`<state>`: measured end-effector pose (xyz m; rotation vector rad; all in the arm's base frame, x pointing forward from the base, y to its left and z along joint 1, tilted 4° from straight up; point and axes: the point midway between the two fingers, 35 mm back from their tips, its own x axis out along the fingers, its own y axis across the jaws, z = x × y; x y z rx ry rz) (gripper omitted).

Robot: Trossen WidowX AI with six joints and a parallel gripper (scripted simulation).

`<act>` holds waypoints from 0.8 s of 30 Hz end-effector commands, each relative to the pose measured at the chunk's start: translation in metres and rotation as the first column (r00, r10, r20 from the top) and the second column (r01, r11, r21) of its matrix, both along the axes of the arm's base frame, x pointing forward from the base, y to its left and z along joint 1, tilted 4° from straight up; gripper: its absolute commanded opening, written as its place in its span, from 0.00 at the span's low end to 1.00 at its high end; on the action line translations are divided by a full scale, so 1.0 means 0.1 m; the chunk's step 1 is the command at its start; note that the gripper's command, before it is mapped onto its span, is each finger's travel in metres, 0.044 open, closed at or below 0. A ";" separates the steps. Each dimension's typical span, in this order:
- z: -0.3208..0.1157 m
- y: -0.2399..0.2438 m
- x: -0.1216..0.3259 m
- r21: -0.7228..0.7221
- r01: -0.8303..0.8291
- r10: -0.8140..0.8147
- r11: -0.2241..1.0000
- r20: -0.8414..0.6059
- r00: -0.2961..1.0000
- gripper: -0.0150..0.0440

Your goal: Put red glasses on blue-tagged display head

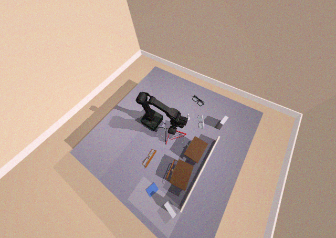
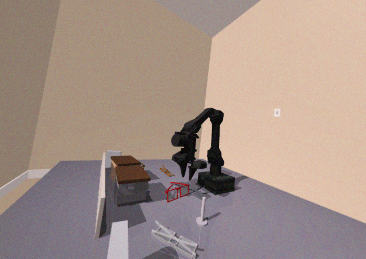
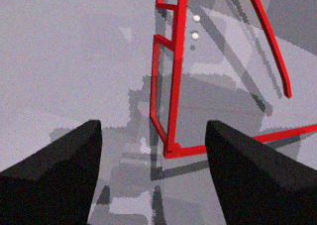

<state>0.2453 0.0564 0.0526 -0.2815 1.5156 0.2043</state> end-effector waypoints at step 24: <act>-0.22 -0.13 0.02 -0.024 0.033 -0.033 0.999 -0.004 0.999 0.46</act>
